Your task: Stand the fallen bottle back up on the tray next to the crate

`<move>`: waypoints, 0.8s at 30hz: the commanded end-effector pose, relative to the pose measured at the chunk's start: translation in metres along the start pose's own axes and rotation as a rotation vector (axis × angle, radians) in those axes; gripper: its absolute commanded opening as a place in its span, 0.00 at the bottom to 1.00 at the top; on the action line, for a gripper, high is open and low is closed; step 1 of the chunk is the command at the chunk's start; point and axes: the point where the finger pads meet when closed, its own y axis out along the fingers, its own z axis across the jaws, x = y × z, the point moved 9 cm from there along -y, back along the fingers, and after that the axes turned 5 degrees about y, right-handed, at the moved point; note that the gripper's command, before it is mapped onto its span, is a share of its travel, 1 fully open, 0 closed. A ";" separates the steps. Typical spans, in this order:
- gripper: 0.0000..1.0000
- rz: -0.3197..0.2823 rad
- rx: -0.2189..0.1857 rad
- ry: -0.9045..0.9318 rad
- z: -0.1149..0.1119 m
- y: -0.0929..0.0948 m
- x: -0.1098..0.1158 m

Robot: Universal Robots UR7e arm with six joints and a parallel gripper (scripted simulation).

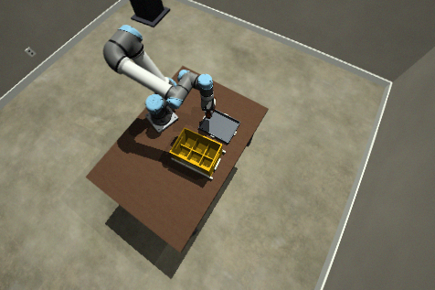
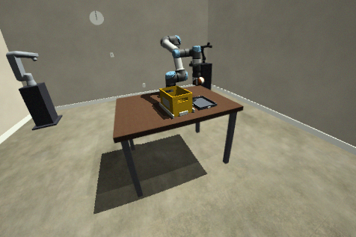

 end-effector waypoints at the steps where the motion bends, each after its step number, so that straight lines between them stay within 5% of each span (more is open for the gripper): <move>1: 0.00 -0.001 0.000 -0.080 0.001 0.000 0.000; 24: 0.00 0.000 -0.002 -0.180 0.000 0.000 0.000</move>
